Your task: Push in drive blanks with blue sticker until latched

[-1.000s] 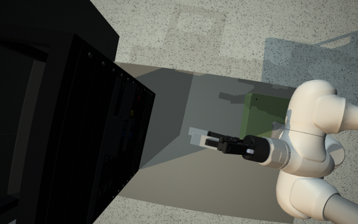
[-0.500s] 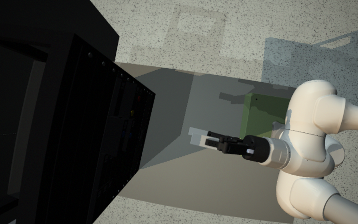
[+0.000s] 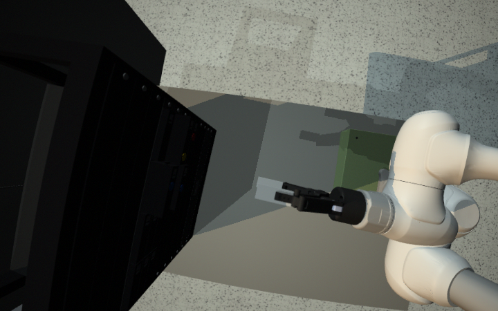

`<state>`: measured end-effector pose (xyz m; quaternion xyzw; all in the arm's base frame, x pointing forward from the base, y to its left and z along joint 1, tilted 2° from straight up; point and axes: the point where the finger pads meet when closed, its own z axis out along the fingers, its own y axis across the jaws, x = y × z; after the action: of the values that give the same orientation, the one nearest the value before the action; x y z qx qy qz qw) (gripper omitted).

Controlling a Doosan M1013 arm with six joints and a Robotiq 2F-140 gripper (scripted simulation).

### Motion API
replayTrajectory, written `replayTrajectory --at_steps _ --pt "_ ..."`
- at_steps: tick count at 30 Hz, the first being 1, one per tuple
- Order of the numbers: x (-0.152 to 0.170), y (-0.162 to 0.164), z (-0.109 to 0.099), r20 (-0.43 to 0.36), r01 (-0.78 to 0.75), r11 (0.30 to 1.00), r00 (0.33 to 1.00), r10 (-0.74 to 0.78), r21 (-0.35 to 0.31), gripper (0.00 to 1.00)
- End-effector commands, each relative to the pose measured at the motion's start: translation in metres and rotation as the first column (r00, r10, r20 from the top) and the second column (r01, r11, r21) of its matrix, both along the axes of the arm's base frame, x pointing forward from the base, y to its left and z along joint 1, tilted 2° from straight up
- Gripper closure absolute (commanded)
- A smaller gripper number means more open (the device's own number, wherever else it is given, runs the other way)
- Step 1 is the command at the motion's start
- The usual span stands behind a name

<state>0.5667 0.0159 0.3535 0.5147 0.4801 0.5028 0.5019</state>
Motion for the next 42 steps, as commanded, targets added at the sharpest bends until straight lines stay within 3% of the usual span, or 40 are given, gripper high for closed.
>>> replayTrajectory --at_steps 1,17,28,42 --pt "0.014 0.002 0.007 0.011 0.002 1.000 1.000 -0.002 -0.001 0.00" --pt "0.100 0.015 0.018 0.011 0.002 1.000 1.000 -0.002 -0.001 0.00" --pt "0.128 0.019 0.022 0.011 0.002 1.000 1.000 -0.002 -0.001 0.00" --pt "0.130 0.019 0.022 0.011 0.002 1.000 1.000 -0.002 -0.001 0.00"
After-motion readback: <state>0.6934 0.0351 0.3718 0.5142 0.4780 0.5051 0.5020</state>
